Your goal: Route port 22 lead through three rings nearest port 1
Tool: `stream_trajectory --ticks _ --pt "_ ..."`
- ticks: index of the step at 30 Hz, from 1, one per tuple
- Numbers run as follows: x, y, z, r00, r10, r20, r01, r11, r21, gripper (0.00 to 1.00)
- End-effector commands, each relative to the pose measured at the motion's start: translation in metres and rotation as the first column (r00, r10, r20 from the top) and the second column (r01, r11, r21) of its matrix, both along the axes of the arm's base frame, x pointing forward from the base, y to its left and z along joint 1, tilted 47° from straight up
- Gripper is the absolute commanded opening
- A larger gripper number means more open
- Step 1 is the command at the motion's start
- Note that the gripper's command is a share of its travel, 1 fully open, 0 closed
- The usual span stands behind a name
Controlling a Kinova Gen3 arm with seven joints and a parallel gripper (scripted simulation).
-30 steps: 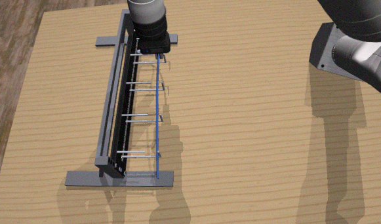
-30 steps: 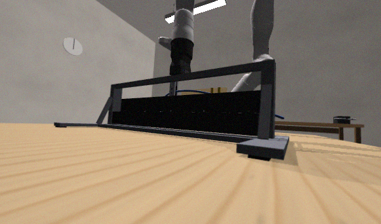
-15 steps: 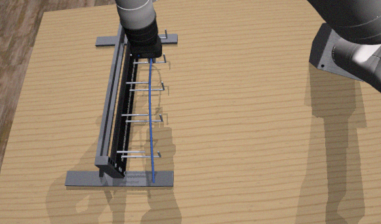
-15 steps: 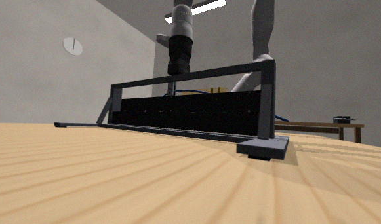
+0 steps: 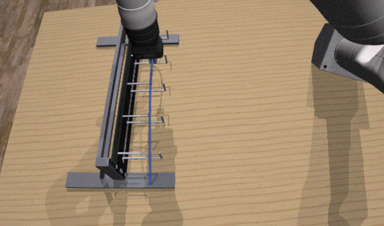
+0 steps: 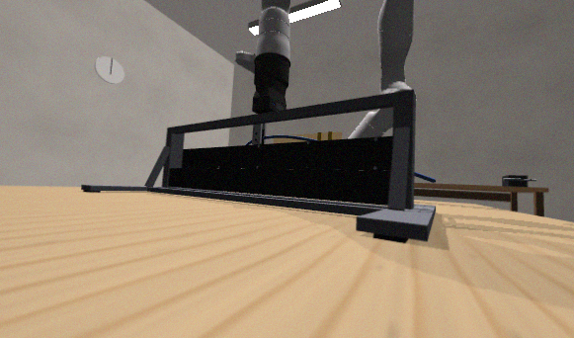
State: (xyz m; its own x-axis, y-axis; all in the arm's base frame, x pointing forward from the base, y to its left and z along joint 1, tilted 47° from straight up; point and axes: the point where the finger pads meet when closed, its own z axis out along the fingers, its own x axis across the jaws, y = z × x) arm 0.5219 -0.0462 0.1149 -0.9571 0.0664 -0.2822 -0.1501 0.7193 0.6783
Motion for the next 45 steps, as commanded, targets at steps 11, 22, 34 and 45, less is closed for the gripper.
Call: stream_trajectory --ticks 11,22,34,45 --pt "0.001 -0.002 0.001 1.000 -0.005 0.001 0.005 1.000 -0.001 0.00" --pt "-0.008 0.005 0.005 0.999 -0.026 -0.021 0.027 1.000 0.007 0.00" --pt "-0.013 0.009 0.007 0.999 -0.026 -0.021 0.027 1.000 0.007 0.00" --pt "-0.013 0.009 0.007 0.999 -0.026 -0.021 0.027 1.000 0.007 0.00"
